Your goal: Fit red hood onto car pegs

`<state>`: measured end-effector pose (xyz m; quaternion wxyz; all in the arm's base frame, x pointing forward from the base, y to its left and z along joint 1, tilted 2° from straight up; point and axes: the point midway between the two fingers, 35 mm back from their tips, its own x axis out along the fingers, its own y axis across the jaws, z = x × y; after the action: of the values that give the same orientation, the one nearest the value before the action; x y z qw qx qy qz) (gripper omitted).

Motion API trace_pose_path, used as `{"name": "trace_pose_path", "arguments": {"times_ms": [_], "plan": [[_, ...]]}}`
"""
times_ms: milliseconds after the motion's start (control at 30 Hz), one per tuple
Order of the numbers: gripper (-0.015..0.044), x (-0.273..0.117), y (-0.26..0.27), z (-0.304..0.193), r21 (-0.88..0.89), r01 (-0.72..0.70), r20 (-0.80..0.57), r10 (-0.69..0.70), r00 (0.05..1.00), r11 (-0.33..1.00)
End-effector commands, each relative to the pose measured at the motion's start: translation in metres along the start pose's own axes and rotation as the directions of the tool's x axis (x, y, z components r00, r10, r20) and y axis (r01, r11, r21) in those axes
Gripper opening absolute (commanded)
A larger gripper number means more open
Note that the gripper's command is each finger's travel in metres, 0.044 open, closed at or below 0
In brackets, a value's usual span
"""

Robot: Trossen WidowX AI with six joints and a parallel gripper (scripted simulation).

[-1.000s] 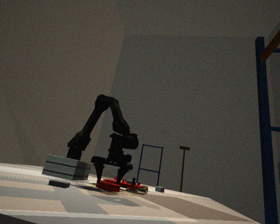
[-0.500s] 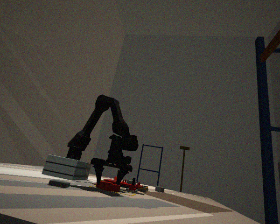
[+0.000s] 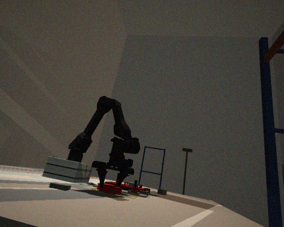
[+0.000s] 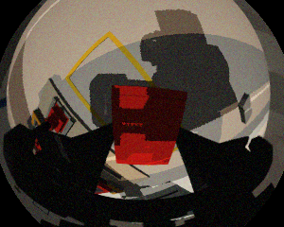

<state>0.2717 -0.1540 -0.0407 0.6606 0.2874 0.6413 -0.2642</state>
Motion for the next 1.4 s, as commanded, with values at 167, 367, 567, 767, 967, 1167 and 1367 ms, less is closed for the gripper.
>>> {"name": "trace_pose_path", "arguments": {"times_ms": [167, 367, 567, 767, 967, 1167, 1367], "plan": [[0.0249, 0.0, 0.0, 0.0, 0.0, 0.0, 0.0, 0.0, 1.0, 1.0], [0.0091, -0.006, 0.0, 0.0, 0.0, 0.0, 0.0, 0.0, 1.0, 1.0], [0.0, -0.021, 0.0, 0.0, 0.0, 0.0, 0.0, 0.0, 1.0, 1.0], [0.0, -0.042, 0.0, 0.0, 0.0, 0.0, 0.0, 0.0, 1.0, 1.0], [0.0, -0.064, 0.0, 0.001, 0.0, 0.0, 0.001, 0.0, 1.0, 1.0], [0.0, -0.083, 0.0, 0.001, 0.0, 0.0, 0.001, 0.0, 1.0, 1.0], [0.0, -0.095, 0.0, 0.001, 0.0, 0.0, 0.001, 0.0, 1.0, 1.0]]}}
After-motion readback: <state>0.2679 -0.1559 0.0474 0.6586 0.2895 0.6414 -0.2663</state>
